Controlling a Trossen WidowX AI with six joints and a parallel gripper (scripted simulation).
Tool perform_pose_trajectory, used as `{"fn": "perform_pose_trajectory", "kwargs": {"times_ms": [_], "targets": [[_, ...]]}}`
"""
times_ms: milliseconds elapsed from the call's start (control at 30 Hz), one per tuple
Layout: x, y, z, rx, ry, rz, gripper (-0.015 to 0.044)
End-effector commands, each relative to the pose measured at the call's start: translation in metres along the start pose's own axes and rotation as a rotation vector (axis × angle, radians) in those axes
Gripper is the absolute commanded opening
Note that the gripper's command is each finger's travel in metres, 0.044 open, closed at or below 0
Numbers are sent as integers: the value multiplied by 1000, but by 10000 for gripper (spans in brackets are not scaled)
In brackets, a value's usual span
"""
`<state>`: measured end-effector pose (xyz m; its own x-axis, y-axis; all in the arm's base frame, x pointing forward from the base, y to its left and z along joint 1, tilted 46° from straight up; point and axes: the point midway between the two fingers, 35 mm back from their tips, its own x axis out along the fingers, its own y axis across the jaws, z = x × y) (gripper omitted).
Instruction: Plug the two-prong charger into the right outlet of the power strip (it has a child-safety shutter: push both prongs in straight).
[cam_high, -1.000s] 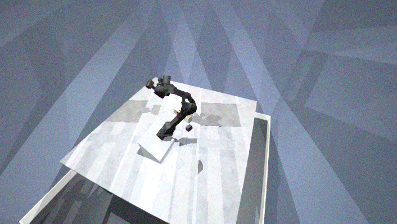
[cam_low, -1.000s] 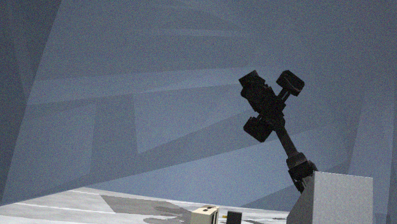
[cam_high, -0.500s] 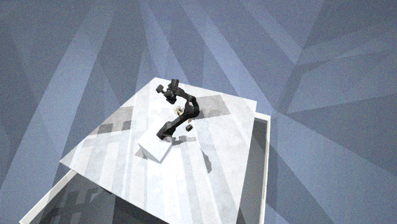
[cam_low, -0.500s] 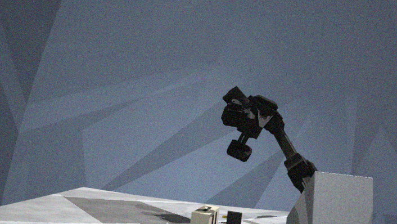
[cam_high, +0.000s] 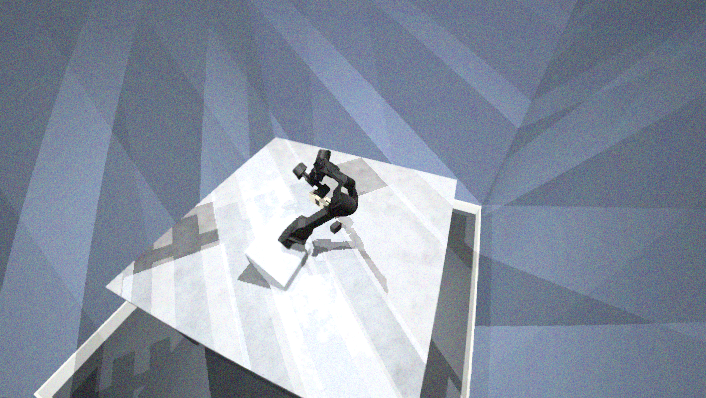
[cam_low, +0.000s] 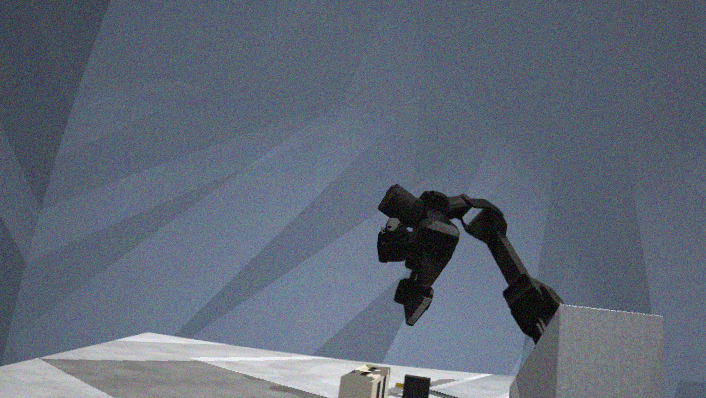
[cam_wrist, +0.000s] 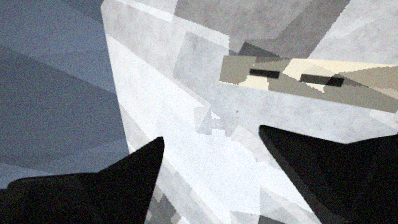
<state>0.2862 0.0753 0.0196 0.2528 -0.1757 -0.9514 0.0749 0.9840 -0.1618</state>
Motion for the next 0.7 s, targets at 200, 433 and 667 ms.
{"fn": "perform_pose_trajectory", "kwargs": {"times_ms": [200,433,667], "targets": [[-6,-65,-7,89,37,-204,440],[-14,-108,-17,143,75,-348,440],[-26,-149,-31,188,123,-494,440]]}}
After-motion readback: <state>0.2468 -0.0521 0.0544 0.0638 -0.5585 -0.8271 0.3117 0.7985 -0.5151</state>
